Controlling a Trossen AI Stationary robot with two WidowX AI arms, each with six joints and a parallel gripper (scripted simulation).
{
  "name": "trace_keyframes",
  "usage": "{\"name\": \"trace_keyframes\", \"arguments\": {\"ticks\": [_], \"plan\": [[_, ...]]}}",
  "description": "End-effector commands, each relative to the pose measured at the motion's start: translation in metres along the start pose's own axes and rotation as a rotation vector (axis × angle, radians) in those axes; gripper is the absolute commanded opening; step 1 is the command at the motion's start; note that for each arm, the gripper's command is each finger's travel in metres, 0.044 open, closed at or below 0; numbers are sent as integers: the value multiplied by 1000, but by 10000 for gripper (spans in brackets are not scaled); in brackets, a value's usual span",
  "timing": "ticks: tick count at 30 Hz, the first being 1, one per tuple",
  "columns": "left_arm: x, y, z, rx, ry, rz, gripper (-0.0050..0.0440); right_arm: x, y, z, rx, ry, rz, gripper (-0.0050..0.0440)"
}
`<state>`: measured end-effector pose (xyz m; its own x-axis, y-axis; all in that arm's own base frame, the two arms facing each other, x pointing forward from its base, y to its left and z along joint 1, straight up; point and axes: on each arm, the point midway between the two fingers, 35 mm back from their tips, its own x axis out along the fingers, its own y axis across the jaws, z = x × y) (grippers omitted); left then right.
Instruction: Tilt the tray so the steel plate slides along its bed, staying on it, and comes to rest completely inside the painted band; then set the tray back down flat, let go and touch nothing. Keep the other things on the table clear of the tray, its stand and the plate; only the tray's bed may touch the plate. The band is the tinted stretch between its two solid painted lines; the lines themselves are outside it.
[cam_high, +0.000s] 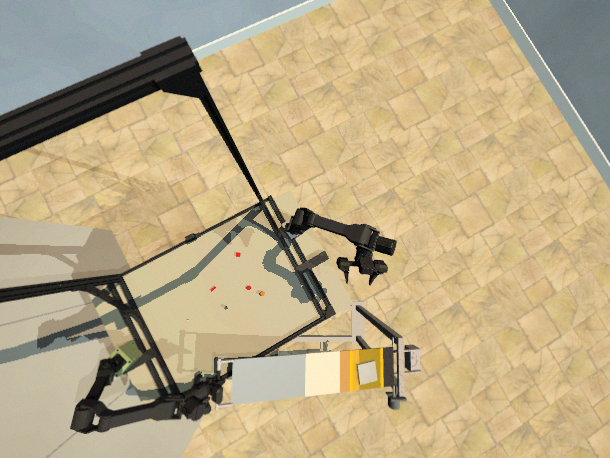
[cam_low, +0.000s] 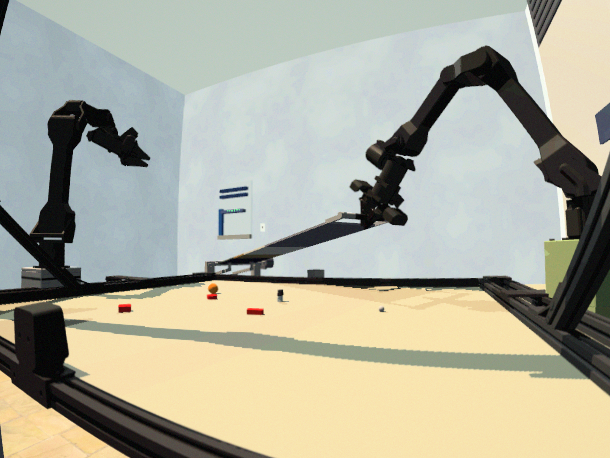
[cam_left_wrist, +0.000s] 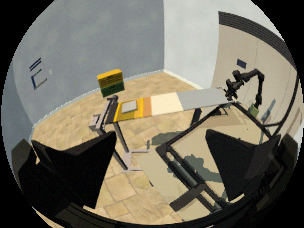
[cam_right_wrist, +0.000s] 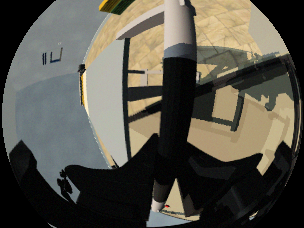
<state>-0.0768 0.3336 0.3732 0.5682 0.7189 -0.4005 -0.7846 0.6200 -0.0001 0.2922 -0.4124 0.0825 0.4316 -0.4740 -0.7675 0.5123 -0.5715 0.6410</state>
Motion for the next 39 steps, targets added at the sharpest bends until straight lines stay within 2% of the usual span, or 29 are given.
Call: {"name": "trace_keyframes", "arguments": {"ticks": [1,25,28,33,37,39], "plan": [[0,0,0,0,-2,0,440,-15,20,1,0,-5,66,0],[0,0,0,0,-2,0,440,-22,29,1,0,-5,81,0],[0,0,0,0,-2,0,440,-11,15,1,0,-5,82,0],[0,0,0,0,-2,0,440,45,-47,1,0,-5,23,0],[0,0,0,0,-2,0,440,50,-52,1,0,-5,-36,0],[0,0,0,0,-2,0,440,50,-52,1,0,-5,-36,0]]}}
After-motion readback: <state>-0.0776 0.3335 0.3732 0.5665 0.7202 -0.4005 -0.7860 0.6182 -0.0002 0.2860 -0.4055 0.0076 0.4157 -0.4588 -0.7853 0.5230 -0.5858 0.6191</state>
